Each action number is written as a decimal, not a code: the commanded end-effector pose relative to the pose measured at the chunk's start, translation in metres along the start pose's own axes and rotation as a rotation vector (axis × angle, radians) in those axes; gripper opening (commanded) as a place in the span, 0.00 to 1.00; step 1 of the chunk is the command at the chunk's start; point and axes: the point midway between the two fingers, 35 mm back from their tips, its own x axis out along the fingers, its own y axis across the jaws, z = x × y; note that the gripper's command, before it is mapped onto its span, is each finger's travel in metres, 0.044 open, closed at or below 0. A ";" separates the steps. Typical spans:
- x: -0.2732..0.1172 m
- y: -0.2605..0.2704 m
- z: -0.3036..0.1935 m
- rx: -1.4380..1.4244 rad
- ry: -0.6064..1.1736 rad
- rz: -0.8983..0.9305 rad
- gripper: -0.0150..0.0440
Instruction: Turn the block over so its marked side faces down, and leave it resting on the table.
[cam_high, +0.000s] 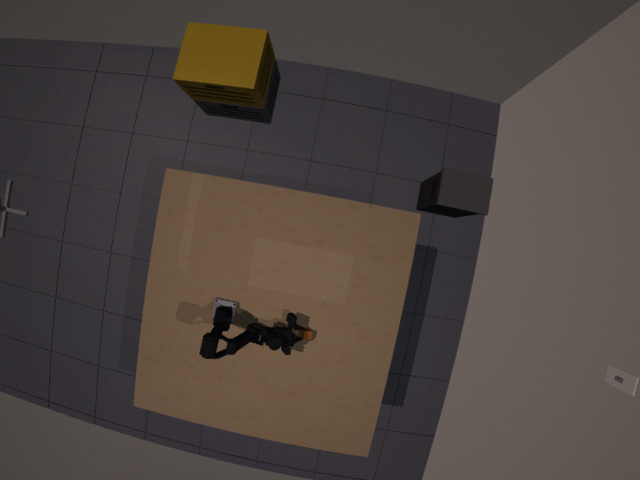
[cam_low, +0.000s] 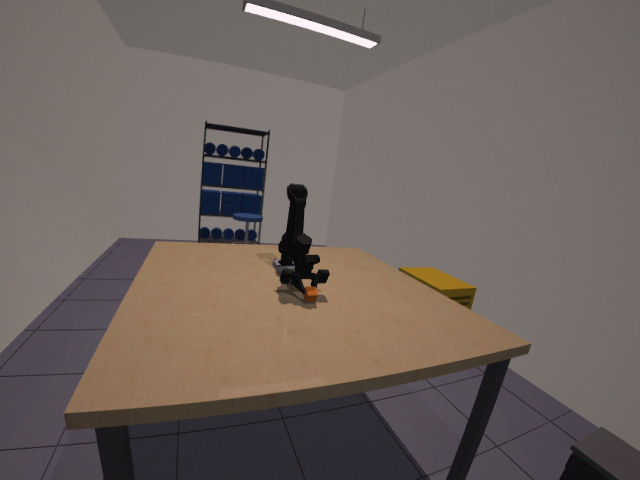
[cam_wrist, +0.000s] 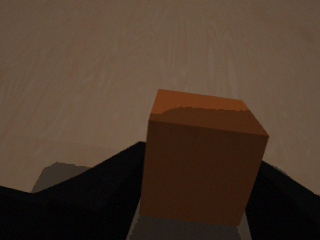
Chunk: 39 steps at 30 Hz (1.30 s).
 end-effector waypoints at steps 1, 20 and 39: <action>0.000 0.000 0.001 0.004 -0.006 0.003 0.25; 0.000 0.000 0.001 0.004 -0.006 0.003 1.00; 0.000 0.000 0.001 0.004 -0.006 0.003 1.00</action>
